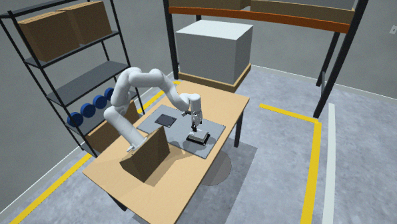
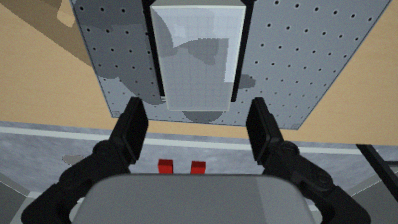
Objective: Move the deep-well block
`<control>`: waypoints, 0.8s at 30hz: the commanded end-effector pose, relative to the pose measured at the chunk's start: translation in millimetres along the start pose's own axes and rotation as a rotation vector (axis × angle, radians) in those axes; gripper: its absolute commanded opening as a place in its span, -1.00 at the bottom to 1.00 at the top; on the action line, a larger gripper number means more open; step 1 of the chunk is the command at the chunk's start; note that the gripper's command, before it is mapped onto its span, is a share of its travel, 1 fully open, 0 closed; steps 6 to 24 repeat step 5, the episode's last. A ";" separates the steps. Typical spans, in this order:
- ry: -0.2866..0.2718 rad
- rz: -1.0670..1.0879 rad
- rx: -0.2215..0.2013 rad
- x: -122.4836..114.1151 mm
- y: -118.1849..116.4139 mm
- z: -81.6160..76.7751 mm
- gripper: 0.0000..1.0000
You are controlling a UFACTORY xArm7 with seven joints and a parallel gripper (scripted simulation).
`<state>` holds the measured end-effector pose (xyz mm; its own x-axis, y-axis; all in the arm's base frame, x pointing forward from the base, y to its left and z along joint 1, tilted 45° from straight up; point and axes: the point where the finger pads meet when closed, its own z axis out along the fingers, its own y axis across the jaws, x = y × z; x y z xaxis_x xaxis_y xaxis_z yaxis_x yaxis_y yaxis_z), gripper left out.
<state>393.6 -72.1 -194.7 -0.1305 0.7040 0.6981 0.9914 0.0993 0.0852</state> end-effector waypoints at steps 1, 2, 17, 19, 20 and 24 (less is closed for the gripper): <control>-0.005 0.000 -0.003 -1.8 1.1 -2.4 1.00; -0.005 0.000 -0.003 -1.8 1.1 -2.4 1.00; -0.005 0.000 -0.003 -1.8 1.1 -2.4 1.00; -0.005 0.000 -0.003 -1.8 1.1 -2.4 1.00; -0.005 0.000 -0.003 -1.8 1.1 -2.4 1.00; -0.005 0.000 -0.003 -1.8 1.1 -2.4 1.00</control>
